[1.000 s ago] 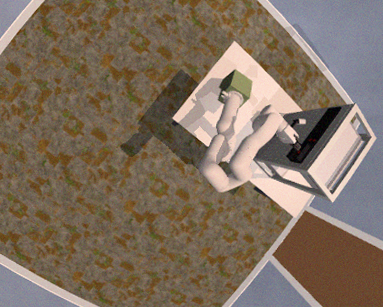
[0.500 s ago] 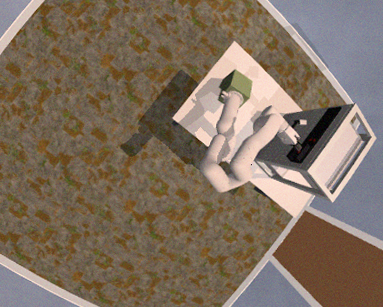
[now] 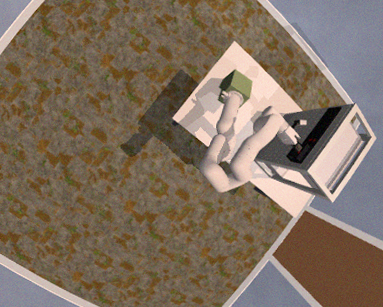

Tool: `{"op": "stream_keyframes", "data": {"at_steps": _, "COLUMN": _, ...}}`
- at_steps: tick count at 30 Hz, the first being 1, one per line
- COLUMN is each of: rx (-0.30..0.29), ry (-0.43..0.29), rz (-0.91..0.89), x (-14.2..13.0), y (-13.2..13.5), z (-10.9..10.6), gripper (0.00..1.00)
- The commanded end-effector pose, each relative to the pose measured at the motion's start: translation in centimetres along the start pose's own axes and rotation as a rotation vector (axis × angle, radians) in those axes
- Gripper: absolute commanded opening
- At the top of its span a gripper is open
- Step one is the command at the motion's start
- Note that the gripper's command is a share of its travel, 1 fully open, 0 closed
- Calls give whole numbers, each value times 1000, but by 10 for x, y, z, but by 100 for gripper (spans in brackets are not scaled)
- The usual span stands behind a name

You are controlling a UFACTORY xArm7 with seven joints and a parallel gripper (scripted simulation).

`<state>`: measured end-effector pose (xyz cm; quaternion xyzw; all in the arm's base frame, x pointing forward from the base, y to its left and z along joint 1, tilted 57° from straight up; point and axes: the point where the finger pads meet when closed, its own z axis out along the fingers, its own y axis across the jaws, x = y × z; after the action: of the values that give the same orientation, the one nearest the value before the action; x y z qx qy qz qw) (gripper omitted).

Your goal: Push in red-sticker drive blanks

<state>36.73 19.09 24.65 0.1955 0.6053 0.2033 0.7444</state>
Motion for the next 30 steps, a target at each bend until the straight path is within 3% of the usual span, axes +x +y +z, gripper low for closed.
{"op": "stream_keyframes", "data": {"at_steps": 1, "rx": -2, "ry": 0, "rz": 3, "x": 0, "y": 2, "z": 0, "gripper": 0}}
{"op": "stream_keyframes", "data": {"at_steps": 30, "rx": -2, "ry": 0, "rz": 3, "x": 0, "y": 2, "z": 20, "gripper": 0}}
